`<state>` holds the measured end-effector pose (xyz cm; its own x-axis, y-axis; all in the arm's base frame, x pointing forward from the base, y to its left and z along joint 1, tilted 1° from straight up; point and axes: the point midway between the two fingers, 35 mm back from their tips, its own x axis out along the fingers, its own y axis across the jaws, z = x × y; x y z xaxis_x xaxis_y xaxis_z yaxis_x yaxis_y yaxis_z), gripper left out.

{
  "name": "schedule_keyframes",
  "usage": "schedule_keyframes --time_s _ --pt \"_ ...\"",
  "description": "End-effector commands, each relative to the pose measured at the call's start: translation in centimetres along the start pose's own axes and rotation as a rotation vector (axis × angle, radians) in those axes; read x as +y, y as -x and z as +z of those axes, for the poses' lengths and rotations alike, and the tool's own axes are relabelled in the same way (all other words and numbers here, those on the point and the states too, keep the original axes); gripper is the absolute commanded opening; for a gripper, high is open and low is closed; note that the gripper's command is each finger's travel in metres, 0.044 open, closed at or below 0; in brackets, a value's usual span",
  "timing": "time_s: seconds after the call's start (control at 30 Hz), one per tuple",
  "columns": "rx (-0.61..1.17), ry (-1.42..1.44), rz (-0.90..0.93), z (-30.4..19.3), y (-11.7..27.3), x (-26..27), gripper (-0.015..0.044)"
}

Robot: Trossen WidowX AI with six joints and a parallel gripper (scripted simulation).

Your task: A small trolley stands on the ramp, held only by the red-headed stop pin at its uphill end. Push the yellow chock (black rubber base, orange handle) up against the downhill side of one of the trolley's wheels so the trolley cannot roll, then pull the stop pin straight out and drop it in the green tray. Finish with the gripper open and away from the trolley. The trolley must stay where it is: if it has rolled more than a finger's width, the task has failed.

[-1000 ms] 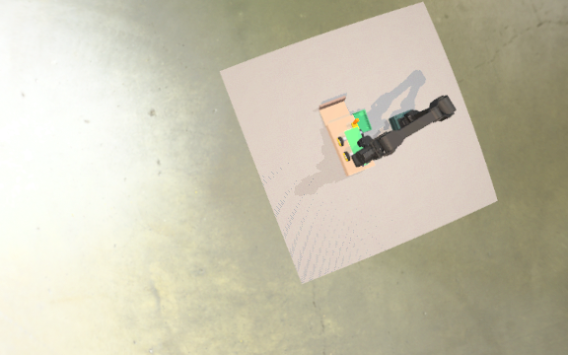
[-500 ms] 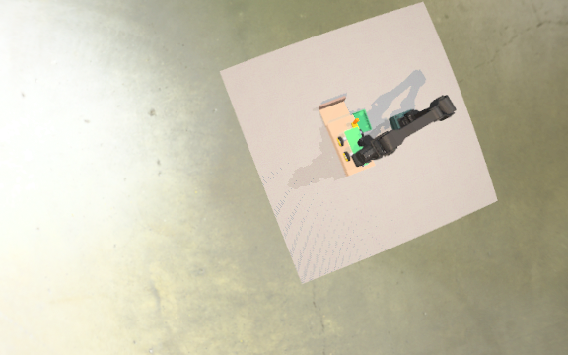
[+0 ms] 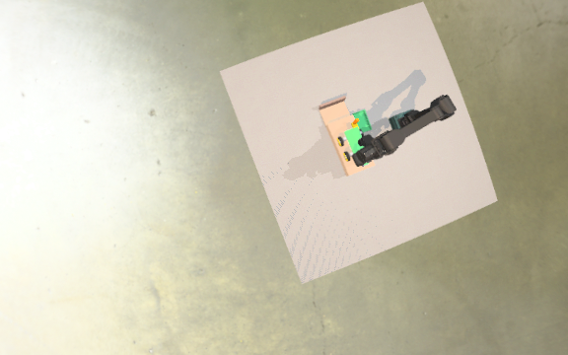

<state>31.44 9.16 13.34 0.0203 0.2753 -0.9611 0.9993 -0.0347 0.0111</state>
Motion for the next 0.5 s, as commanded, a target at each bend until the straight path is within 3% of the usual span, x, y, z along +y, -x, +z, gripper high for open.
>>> schedule_keyframes --time_s 0.0,0.47 --pt "0.006 0.007 0.008 -0.21 0.53 0.03 0.0" --pt "0.006 0.007 0.008 -0.36 1.03 0.02 0.0"
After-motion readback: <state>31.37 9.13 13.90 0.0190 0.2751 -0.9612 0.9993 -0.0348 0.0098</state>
